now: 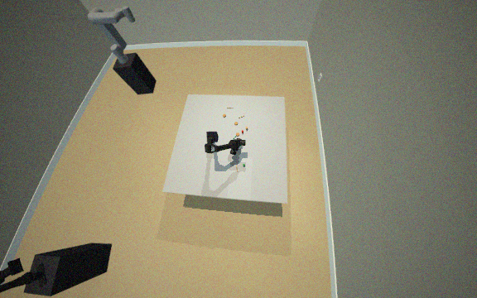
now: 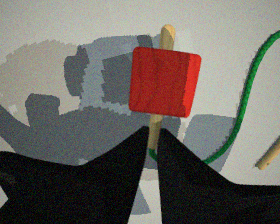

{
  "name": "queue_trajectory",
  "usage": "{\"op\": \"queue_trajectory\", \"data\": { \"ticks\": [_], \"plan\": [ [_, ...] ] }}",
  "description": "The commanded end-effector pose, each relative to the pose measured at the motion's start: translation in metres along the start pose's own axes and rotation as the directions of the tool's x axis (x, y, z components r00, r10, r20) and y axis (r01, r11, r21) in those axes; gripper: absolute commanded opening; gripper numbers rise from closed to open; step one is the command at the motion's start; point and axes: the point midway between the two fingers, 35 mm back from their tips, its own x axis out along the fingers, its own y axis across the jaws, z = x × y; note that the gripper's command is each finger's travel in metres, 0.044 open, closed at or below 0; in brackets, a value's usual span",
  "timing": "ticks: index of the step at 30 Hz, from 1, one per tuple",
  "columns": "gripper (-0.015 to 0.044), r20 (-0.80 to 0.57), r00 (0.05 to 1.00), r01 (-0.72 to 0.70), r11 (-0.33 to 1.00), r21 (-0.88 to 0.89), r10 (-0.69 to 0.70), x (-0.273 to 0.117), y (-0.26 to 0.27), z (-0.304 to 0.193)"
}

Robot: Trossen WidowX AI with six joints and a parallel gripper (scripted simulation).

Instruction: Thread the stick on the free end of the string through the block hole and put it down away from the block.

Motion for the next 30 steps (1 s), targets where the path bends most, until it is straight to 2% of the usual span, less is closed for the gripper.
{"op": "queue_trajectory", "data": {
  "ticks": [1, 8, 13, 17, 22, 28, 30],
  "plan": [
    [0.0000, -0.004, 1.000, -0.003, 1.000, 0.005, 0.003, -0.001, 0.001, 0.006],
    [0.0000, -0.004, 1.000, -0.003, 1.000, 0.005, 0.003, 0.000, 0.001, 0.013],
    [0.0124, 0.001, 1.000, 0.000, 1.000, -0.001, 0.000, 0.000, 0.000, 0.010],
    [0.0124, 0.002, 1.000, 0.002, 1.000, -0.001, -0.002, -0.010, -0.001, 0.009],
    [0.0124, 0.004, 1.000, 0.003, 1.000, -0.003, -0.003, -0.077, -0.001, 0.010],
    [0.0124, -0.005, 1.000, 0.002, 1.000, -0.011, -0.002, -0.075, -0.003, 0.009],
    [0.0124, -0.005, 1.000, 0.003, 0.999, 0.050, -0.002, -0.075, -0.003, 0.010]
  ]
}}
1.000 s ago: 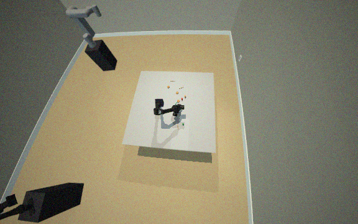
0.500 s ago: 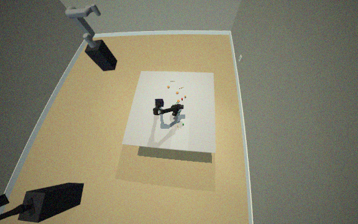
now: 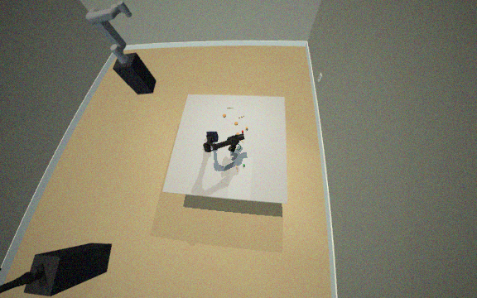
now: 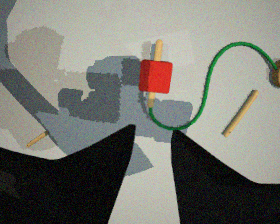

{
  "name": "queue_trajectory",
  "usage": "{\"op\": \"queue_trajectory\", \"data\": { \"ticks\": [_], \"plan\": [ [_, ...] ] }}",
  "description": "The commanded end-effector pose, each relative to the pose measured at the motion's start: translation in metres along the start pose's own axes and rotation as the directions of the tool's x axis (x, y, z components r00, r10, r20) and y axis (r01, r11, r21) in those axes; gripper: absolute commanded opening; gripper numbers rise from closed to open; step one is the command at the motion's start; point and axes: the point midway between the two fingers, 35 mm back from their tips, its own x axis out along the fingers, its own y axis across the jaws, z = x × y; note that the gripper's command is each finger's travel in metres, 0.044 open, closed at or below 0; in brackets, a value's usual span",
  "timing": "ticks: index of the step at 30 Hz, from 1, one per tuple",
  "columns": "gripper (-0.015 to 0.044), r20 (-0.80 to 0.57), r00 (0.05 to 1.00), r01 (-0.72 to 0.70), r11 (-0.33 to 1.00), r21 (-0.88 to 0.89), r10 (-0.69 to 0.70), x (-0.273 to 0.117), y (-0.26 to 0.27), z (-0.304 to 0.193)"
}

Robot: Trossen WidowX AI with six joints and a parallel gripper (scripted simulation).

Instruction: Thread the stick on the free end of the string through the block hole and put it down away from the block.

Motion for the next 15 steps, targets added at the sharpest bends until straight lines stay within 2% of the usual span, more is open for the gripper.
{"op": "queue_trajectory", "data": {
  "ticks": [1, 4, 7, 11, 15],
  "plan": [
    [0.0124, -0.001, 1.000, 0.001, 0.992, 0.124, -0.001, 0.001, 0.000, 0.002],
    [0.0124, 0.000, 1.000, 0.001, 0.919, 0.394, -0.001, 0.000, 0.000, 0.007],
    [0.0124, 0.001, 1.000, 0.000, 0.774, 0.633, -0.001, 0.000, 0.000, 0.012],
    [0.0124, 0.003, 1.000, -0.002, 0.489, 0.872, -0.001, 0.000, 0.000, 0.019],
    [0.0124, 0.004, 1.000, -0.004, 0.136, 0.991, -0.001, -0.001, 0.000, 0.025]
  ]
}}
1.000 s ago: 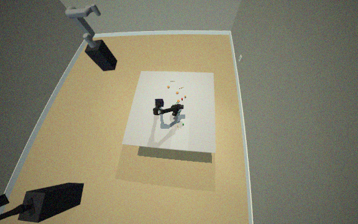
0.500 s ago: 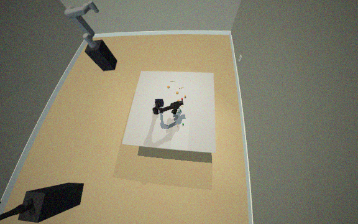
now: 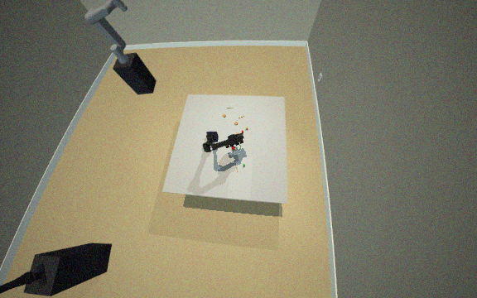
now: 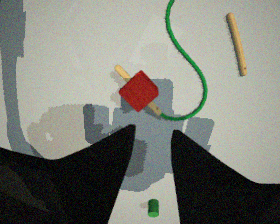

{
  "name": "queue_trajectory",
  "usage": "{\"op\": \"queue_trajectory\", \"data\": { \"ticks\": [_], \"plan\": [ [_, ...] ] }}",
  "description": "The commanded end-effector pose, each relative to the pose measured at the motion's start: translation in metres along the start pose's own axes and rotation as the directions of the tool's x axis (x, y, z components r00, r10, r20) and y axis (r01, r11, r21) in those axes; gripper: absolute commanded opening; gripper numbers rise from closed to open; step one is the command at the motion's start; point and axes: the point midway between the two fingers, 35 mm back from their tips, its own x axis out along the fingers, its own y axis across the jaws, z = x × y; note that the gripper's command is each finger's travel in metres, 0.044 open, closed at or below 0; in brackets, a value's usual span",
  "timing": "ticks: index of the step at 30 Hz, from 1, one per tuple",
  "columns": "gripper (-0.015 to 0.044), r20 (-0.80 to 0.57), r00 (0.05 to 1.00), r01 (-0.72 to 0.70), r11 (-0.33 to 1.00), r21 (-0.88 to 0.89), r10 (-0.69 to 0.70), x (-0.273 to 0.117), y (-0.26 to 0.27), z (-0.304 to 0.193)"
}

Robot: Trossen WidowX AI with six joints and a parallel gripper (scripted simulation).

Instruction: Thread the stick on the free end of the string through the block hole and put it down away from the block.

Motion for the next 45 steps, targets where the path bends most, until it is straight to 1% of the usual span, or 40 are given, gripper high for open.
{"op": "queue_trajectory", "data": {
  "ticks": [1, 4, 5, 9, 13, 16, 20, 24, 27, 29, 45],
  "plan": [
    [0.0124, 0.006, 1.000, -0.006, 0.771, 0.637, 0.003, -0.001, 0.015, 0.011],
    [0.0124, 0.006, 1.000, -0.007, 0.564, 0.826, 0.003, -0.001, 0.018, 0.014],
    [0.0124, 0.007, 1.000, -0.008, 0.513, 0.858, 0.004, -0.001, 0.020, 0.015],
    [0.0124, 0.007, 1.000, -0.008, 0.303, 0.953, 0.005, -0.001, 0.023, 0.018],
    [0.0124, 0.007, 1.000, -0.007, 0.076, 0.997, 0.005, 0.000, 0.026, 0.020],
    [0.0124, 0.007, 1.000, -0.007, -0.096, 0.995, 0.006, 0.000, 0.029, 0.022],
    [0.0124, 0.007, 1.000, -0.005, -0.323, 0.946, 0.007, 0.000, 0.032, 0.025],
    [0.0124, 0.007, 1.000, -0.002, -0.532, 0.847, 0.008, 0.000, 0.035, 0.027],
    [0.0124, 0.007, 1.000, 0.000, -0.662, 0.749, 0.008, 0.000, 0.037, 0.028],
    [0.0124, 0.007, 1.000, 0.000, -0.685, 0.729, 0.008, 0.000, 0.037, 0.029],
    [0.0124, 0.007, 1.000, 0.000, -0.685, 0.729, 0.008, 0.001, 0.037, 0.029]
  ]
}}
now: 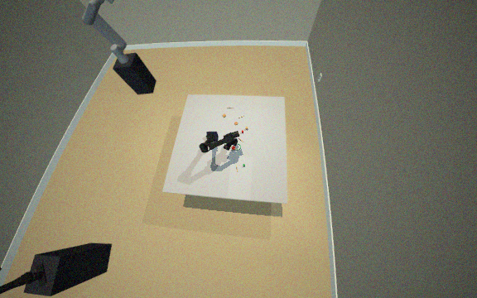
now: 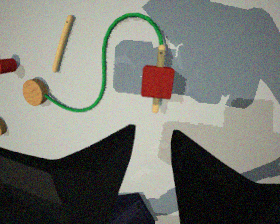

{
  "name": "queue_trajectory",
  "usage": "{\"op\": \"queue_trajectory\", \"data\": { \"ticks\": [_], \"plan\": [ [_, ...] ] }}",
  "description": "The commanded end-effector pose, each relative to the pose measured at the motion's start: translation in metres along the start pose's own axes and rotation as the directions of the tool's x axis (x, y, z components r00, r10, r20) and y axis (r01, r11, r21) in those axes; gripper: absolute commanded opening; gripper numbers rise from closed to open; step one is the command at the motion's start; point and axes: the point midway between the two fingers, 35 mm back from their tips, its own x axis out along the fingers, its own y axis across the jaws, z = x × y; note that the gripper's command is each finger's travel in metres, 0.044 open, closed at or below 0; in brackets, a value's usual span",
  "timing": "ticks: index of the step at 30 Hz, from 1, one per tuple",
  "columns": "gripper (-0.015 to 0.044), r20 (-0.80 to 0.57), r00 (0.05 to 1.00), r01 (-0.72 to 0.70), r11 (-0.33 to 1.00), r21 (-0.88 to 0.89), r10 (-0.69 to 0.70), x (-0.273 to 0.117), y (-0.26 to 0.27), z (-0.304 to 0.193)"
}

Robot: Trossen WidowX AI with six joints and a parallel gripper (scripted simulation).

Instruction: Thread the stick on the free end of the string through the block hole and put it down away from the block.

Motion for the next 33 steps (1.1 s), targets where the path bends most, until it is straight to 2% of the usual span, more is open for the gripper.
{"op": "queue_trajectory", "data": {
  "ticks": [1, 33],
  "plan": [
    [0.0124, -0.005, 1.000, -0.003, 1.000, 0.013, 0.003, 0.002, -0.001, -0.003],
    [0.0124, -0.005, 1.000, -0.007, 1.000, 0.014, 0.007, 0.053, 0.001, -0.001]
  ]
}}
